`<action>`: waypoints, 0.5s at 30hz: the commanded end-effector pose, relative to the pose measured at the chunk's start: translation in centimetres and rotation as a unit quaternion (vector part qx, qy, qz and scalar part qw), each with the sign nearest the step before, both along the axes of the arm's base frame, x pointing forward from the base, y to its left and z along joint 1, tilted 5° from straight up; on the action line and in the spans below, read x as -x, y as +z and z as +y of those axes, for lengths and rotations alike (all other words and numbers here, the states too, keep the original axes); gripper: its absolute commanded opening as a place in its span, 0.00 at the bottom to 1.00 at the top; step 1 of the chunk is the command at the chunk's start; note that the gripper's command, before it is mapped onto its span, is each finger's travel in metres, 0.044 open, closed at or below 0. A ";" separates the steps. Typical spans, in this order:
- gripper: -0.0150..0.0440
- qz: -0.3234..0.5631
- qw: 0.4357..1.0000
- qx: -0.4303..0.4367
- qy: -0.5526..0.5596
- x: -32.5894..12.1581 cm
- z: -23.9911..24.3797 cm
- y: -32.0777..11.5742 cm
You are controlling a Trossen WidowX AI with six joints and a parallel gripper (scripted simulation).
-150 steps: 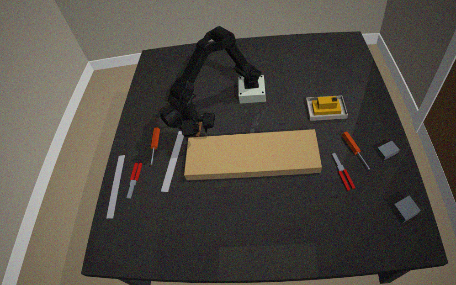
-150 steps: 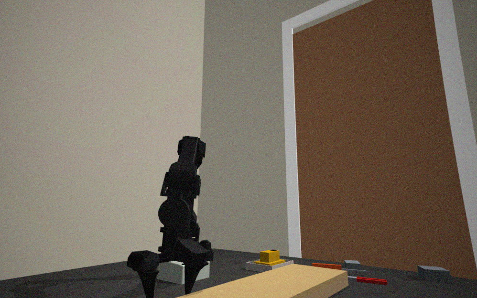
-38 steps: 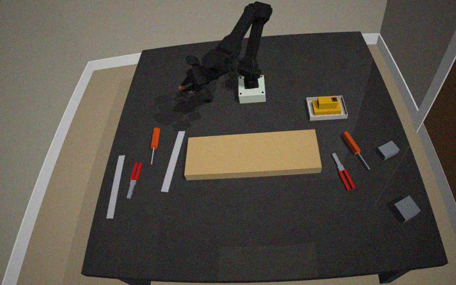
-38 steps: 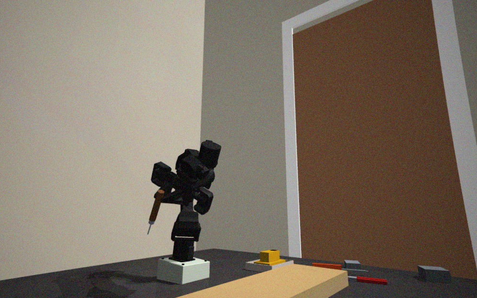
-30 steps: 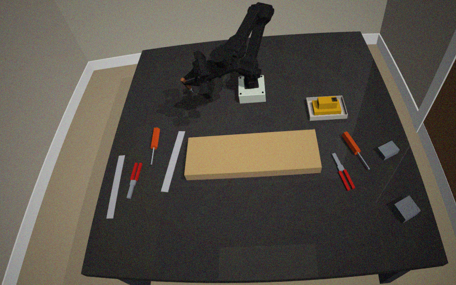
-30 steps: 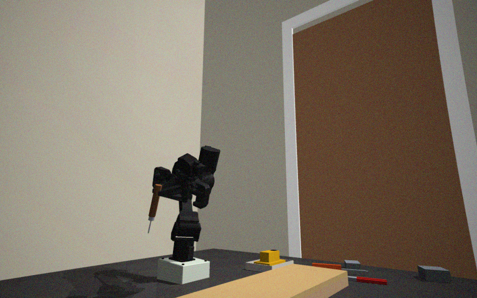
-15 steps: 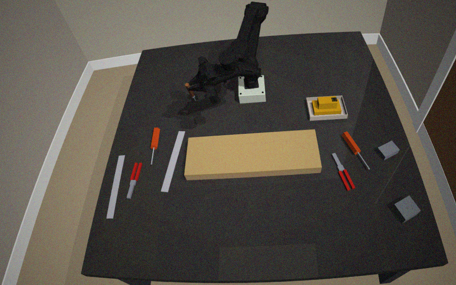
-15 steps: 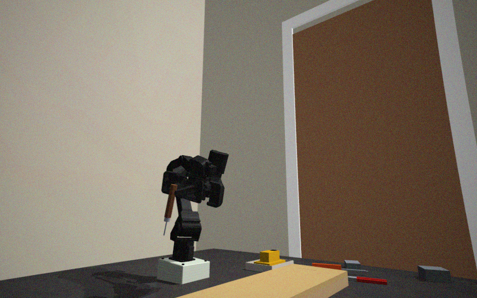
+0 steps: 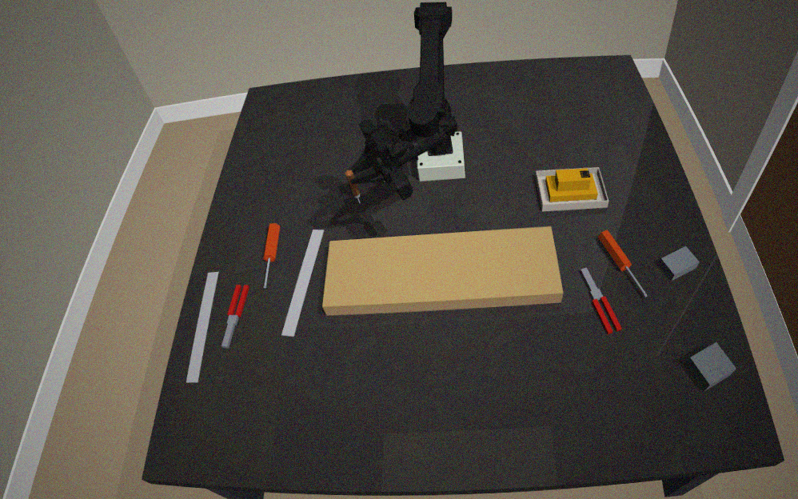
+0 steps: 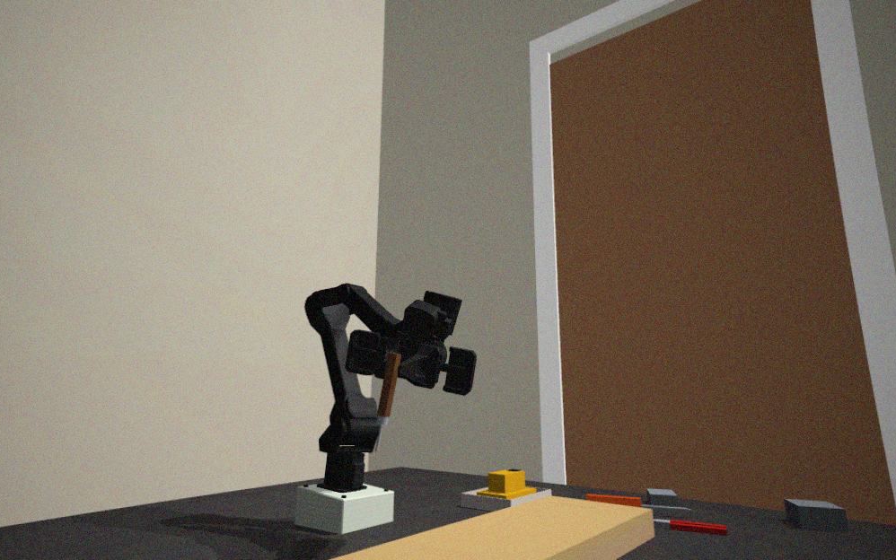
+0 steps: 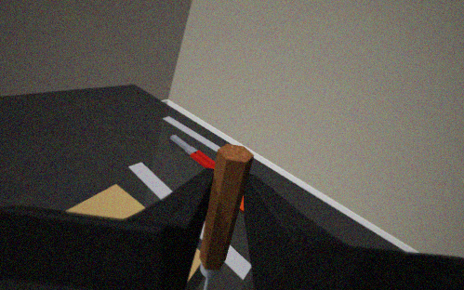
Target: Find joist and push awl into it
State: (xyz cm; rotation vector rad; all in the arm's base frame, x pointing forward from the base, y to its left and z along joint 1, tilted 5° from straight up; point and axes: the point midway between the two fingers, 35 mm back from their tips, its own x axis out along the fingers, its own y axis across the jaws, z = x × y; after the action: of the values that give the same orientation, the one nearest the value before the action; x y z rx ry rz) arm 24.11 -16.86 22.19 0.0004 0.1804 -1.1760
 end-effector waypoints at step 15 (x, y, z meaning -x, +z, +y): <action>0.25 -0.034 0.991 0.005 0.131 -6.1 8.1 -1.0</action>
State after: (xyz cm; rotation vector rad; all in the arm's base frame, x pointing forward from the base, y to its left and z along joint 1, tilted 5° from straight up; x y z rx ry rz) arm 29.51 -10.19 21.37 0.0011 0.1265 -0.9494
